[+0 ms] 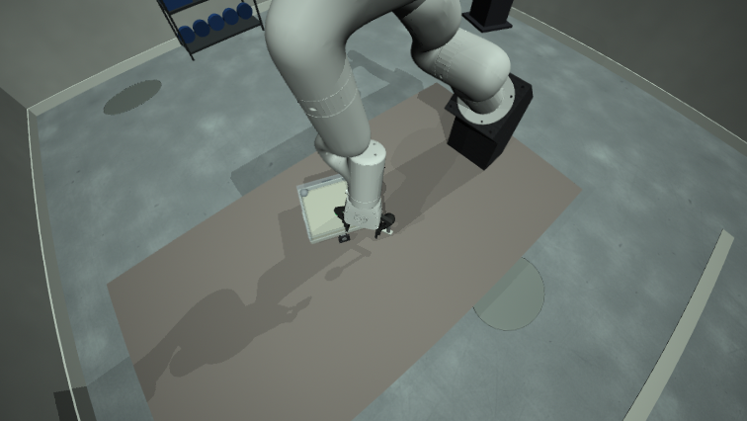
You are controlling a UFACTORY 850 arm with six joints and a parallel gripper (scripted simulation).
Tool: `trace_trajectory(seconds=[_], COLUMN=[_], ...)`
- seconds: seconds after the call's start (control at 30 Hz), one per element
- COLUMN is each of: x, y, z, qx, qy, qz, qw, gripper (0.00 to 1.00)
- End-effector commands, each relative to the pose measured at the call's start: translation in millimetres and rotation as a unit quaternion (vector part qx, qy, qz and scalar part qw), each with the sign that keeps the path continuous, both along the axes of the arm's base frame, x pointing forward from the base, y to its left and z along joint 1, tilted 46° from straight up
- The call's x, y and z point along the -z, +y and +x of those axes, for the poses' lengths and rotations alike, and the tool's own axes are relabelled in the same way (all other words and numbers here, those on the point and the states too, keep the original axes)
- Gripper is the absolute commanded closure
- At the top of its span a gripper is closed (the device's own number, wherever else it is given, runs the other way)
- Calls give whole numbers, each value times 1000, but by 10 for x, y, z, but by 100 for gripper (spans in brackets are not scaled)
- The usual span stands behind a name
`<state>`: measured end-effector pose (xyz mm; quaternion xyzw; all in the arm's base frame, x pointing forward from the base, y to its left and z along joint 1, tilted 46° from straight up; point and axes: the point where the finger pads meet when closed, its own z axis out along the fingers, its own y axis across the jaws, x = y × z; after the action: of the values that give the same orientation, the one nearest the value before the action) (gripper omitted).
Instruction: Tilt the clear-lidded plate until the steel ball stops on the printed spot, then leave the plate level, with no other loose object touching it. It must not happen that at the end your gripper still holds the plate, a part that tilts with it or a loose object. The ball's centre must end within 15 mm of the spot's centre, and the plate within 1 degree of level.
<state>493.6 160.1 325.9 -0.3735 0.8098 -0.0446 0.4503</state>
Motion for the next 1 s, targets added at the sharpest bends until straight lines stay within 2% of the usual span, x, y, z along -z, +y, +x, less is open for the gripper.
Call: trace_trajectory(seconds=[0.0, 0.13, 0.23, 0.53, 0.57, 0.97], x=[216, 444, 543, 602, 602, 602], y=[-7, -36, -54, -67, -67, -67], z=[-297, -609, -749, -833, -833, -833], qx=[33, 66, 81, 89, 89, 89], qy=[31, 63, 78, 86, 86, 86], qz=[20, 37, 44, 48, 48, 48], qw=[999, 995, 993, 991, 991, 991], gripper=[0, 0, 0, 0, 39, 39])
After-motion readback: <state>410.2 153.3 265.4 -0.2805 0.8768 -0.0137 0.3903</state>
